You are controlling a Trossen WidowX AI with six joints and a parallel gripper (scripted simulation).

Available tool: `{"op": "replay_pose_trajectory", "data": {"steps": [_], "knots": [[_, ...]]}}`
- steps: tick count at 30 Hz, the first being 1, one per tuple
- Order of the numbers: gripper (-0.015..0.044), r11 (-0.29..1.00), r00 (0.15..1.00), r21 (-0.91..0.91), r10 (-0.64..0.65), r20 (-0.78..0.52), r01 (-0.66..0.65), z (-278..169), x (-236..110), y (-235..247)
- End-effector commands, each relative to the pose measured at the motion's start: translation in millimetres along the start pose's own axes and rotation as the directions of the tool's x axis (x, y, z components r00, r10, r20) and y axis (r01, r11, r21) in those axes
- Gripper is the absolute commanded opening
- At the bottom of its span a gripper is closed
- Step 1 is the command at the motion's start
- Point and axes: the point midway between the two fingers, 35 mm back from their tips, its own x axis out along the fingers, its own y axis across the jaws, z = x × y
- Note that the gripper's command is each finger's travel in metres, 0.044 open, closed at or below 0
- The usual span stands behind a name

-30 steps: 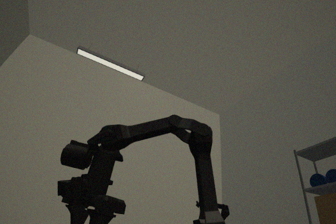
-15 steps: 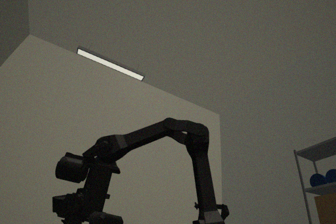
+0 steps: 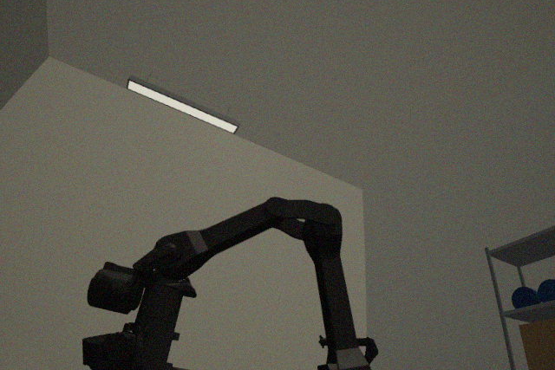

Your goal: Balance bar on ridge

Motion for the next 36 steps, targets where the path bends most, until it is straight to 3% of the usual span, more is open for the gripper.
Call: {"op": "replay_pose_trajectory", "data": {"steps": [1,5,11,18,22,36], "knots": [[0.0315,1.0,1.0,0.006,0.002,0.005,-0.002,0.8,0.5,0.2],[0.0315,1.0,1.0,0.006,0.002,0.005,-0.002,0.8,0.5,0.2],[0.0157,1.0,1.0,0.0,0.0,0.0,0.0,0.0,0.2,0.0],[0.0111,1.0,1.0,0.0,0.0,0.0,0.0,0.0,0.2,0.0],[0.0006,1.0,1.0,0.0,0.0,0.0,0.0,0.8,-6.0,-0.8],[0.0,1.0,1.0,0.002,0.001,0.002,-0.001,3.5,-41.7,-3.4]]}}
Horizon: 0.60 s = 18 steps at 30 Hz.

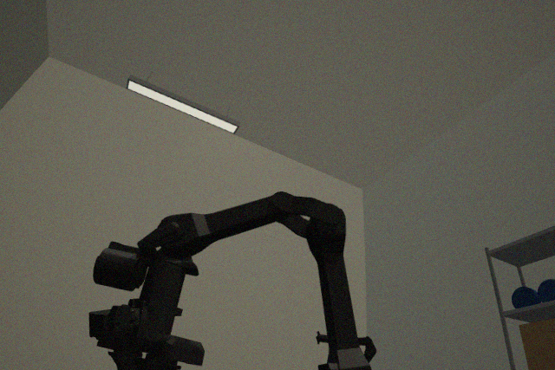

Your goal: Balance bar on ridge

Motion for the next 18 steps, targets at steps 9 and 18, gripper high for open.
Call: {"op": "replay_pose_trajectory", "data": {"steps": [9,18], "knots": [[0.0,1.0,1.0,0.004,-0.002,0.007,0.002,0.7,-30.8,-0.3],[0.0,1.0,1.0,0.005,-0.002,0.007,0.002,-1.0,-54.3,1.4]]}}
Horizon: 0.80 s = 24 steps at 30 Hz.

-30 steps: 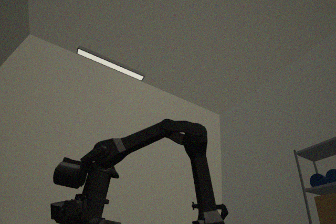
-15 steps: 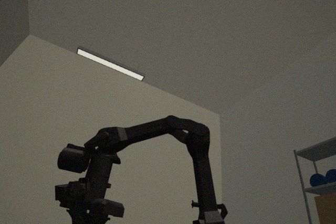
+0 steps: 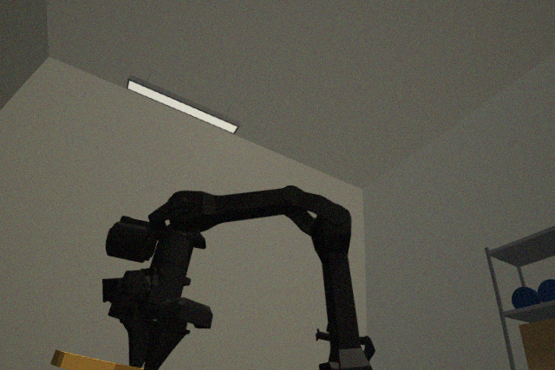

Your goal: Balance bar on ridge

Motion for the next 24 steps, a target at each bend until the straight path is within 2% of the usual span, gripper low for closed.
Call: {"op": "replay_pose_trajectory", "data": {"steps": [1,6,24], "knots": [[0.0,1.0,1.0,0.005,-0.001,0.007,0.001,0.0,-10.1,0.8],[0.0,1.0,1.0,0.017,-0.001,0.008,0.001,0.8,-17.6,3.7],[0.0,0.953,1.0,0.302,0.005,0.012,-0.008,40.2,-19.3,62.1]]}}
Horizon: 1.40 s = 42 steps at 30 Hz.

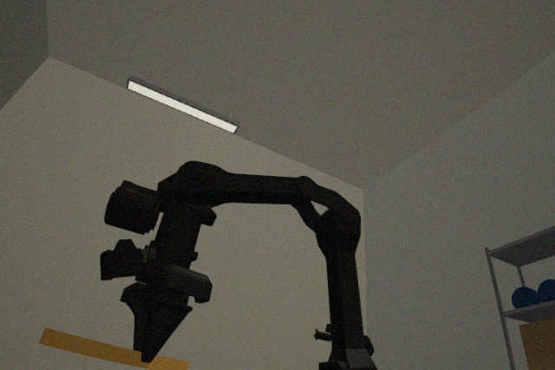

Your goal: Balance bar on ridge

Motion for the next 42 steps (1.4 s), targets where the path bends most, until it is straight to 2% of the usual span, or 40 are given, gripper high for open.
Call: {"op": "replay_pose_trajectory", "data": {"steps": [1,26,42], "knots": [[0.0,0.999,1.0,0.053,0.005,-0.001,-0.004,1.9,-0.5,12.3],[0.0,0.922,1.0,0.388,0.014,0.0,-0.013,7.7,-2.7,107.4],[0.0,0.919,1.0,0.394,0.014,0.0,-0.013,8.8,17.2,112.1]]}}
